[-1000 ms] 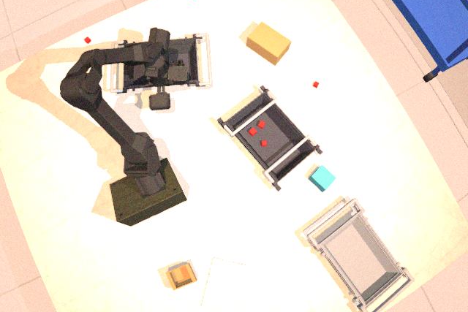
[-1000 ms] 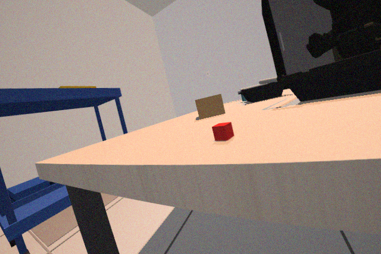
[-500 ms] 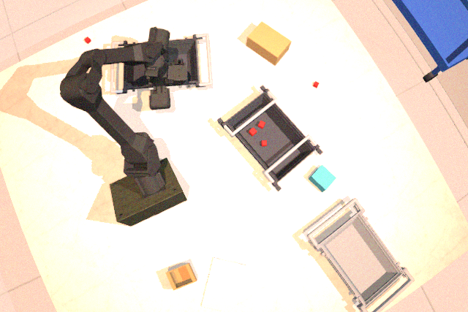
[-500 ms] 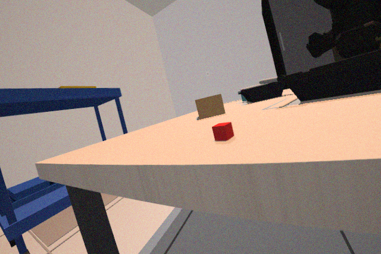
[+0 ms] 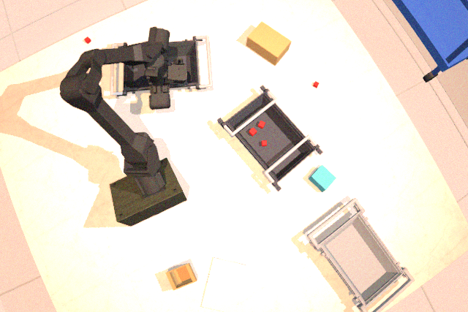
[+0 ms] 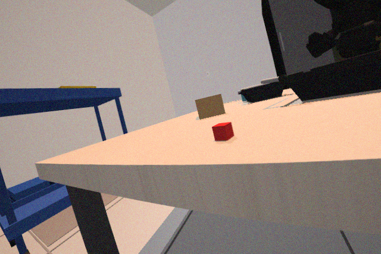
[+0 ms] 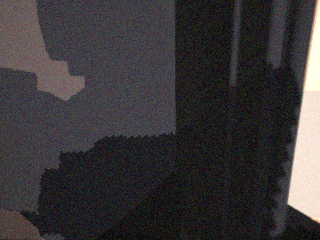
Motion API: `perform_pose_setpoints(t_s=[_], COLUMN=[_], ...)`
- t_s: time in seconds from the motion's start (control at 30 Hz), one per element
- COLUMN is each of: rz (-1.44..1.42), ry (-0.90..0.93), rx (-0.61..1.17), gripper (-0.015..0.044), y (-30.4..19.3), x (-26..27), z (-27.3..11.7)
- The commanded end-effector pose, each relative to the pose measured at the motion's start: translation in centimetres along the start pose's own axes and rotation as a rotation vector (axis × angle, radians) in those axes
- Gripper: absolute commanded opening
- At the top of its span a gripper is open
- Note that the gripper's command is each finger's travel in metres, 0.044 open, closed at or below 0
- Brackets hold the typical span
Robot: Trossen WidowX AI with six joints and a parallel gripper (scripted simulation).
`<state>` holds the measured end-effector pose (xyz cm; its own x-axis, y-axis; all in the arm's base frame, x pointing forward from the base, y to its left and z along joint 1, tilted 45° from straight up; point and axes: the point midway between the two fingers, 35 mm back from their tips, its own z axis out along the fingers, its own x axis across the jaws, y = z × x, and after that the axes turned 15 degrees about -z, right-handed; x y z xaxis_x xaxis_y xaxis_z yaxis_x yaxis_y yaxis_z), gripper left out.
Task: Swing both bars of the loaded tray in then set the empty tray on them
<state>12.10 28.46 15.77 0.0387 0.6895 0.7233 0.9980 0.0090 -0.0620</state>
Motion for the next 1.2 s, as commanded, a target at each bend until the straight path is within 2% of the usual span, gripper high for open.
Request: perform_pose_setpoints(t_s=[0.0, 0.27, 0.67, 1.0, 1.17], rz=[0.006, 0.005, 0.004, 0.004, 0.001], ry=[-0.009, -0.011, -0.013, -0.013, -0.023], rx=[0.0, -0.001, -0.002, -0.002, -0.003], gripper=[0.0055, 0.0001, 0.0, 0.0, 0.0], y=[0.0, 0.2, 0.1, 0.0, 0.4], x=[-0.2, -0.1, -0.1, -0.1, -0.2], z=[0.1, -0.9, -7.5, -8.0, -9.5])
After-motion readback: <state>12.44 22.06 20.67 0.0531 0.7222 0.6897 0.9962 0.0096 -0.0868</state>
